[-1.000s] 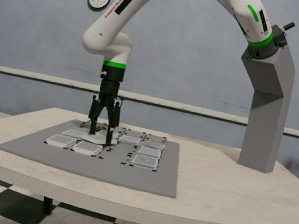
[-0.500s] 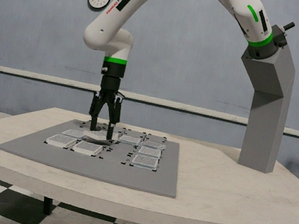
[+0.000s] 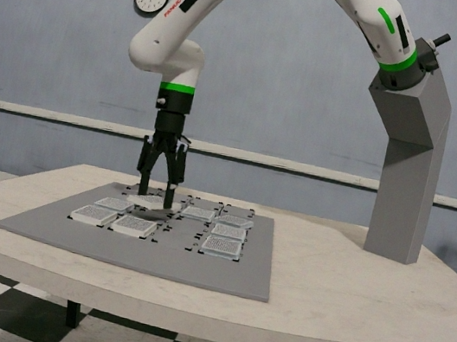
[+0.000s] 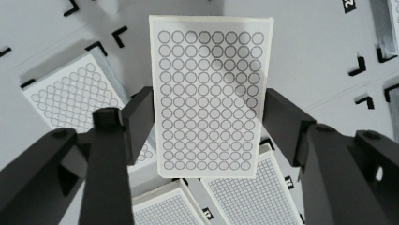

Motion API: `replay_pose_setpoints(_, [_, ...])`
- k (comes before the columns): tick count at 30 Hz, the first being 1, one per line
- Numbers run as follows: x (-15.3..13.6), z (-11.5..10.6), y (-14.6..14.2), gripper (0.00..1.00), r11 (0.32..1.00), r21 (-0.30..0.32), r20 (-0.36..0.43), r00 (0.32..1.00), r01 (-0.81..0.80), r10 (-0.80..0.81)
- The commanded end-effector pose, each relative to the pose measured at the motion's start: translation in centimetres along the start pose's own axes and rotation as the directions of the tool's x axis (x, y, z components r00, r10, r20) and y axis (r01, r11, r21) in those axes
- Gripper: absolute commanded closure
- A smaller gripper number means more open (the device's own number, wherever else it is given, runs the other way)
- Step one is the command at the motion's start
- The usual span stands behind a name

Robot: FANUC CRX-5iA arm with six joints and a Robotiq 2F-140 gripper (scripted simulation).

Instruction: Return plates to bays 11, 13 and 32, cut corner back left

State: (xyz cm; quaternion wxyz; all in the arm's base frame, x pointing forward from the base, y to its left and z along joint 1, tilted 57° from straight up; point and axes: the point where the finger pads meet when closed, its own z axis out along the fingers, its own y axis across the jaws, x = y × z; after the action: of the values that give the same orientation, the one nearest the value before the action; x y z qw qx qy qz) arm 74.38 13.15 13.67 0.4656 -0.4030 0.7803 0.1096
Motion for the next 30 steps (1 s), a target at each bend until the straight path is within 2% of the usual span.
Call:
replay_pose_setpoints(1, [0.3,-0.1,-0.5,0.9,0.998,0.002,0.0,0.998,0.067,-0.067])
replay_pose_setpoints(8, [1.3,-0.1,-1.6,0.9,0.955,0.002,0.0,0.955,0.296,-0.296])
replay_pose_setpoints(10, [1.3,-0.1,-1.6,0.9,0.955,0.002,0.0,0.955,0.296,-0.296])
replay_pose_setpoints(15, [1.3,-0.1,-1.6,0.9,0.893,0.002,0.0,0.893,0.45,-0.45])
replay_pose_setpoints(30, [1.3,-0.1,-1.6,0.9,0.89,0.002,0.0,0.89,0.455,-0.455])
